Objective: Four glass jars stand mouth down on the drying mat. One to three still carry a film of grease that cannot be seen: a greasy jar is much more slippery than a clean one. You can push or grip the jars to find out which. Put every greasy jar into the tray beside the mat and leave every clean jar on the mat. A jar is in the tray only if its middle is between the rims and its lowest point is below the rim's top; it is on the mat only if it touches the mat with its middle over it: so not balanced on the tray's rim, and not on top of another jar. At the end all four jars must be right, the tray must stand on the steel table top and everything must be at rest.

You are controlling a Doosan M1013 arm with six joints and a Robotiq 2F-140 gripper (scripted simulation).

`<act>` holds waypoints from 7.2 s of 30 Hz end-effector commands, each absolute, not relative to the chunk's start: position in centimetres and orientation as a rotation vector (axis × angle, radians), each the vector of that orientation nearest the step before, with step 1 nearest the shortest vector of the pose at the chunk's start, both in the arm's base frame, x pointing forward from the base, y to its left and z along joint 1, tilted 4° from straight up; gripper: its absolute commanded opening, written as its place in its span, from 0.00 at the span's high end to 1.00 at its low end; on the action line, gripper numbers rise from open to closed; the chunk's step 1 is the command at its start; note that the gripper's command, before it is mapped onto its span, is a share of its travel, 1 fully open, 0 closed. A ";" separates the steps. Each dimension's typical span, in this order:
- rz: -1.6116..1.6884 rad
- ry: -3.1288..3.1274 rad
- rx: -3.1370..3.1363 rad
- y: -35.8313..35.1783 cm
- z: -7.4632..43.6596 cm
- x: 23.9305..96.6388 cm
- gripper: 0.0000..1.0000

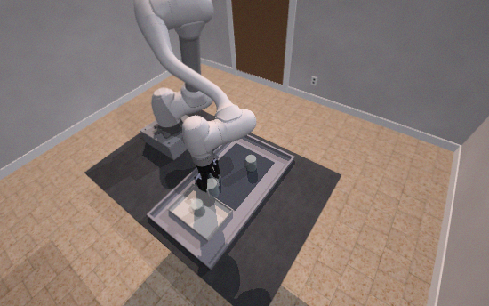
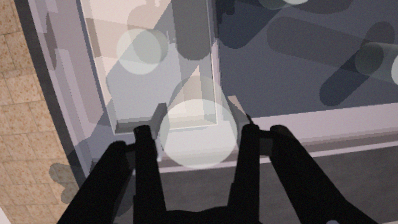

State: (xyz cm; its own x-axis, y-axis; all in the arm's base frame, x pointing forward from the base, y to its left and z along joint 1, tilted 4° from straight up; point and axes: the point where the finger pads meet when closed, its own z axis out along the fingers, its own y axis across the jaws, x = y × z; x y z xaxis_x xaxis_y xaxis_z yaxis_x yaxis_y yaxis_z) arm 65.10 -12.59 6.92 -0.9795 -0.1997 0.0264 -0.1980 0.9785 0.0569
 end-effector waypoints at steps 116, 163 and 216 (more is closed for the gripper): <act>-0.084 -3.093 0.311 -18.2 -7.9 69.4 0.00; -0.084 -3.093 0.311 -18.8 3.5 69.8 0.00; -0.084 -3.093 0.311 -18.8 3.5 69.8 0.00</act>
State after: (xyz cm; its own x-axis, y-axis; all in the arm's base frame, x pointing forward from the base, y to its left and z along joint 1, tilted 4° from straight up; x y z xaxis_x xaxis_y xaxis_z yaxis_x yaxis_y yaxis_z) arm 69.77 -18.79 3.46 -0.9795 -0.1997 0.0265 -0.1980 0.9785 0.0571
